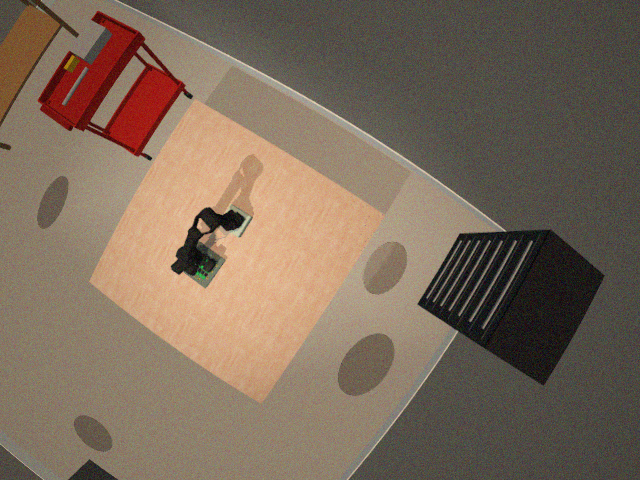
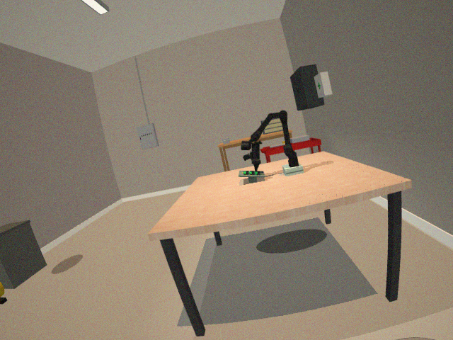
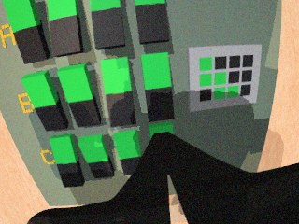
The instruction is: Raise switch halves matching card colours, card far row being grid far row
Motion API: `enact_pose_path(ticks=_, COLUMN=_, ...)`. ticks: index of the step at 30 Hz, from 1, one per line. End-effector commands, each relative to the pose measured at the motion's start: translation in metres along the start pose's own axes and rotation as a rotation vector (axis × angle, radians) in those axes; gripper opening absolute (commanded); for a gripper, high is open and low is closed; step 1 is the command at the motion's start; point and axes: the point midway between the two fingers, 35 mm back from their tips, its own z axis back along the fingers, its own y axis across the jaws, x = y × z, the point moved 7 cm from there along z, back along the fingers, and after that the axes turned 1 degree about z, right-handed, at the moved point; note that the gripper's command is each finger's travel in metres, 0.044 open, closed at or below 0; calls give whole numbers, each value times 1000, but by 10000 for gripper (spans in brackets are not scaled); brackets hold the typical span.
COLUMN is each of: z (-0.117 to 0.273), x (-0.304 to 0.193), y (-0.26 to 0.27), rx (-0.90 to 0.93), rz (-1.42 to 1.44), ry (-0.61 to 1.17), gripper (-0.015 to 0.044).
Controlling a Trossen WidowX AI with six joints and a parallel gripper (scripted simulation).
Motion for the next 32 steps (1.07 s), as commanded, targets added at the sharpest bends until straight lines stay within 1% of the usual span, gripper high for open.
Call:
enact_pose_path(ticks=1, z=3, x=0, y=0, rx=0, rz=0, ry=-1, gripper=0)
enact_pose_path(ticks=2, z=10, x=0, y=0, rx=-1, rz=-1, ry=-4, gripper=0)
enact_pose_path(ticks=5, z=54, x=-2, y=0, rx=-4, rz=-4, ry=-22, gripper=0)
enact_pose_path(ticks=7, z=64, x=-4, y=0, rx=-5, rz=-5, ry=-26, gripper=0)
enact_pose_path(ticks=12, z=65, x=-2, y=1, rx=-5, rz=-5, ry=-26, gripper=0)
enact_pose_path(ticks=15, z=71, x=20, y=23, rx=-3, rz=-5, ry=-27, gripper=0)
enact_pose_path(ticks=17, z=72, x=27, y=30, rx=-2, rz=-5, ry=-28, gripper=0)
enact_pose_path(ticks=32, z=72, x=27, y=30, rx=-2, rz=-5, ry=-28, gripper=0)
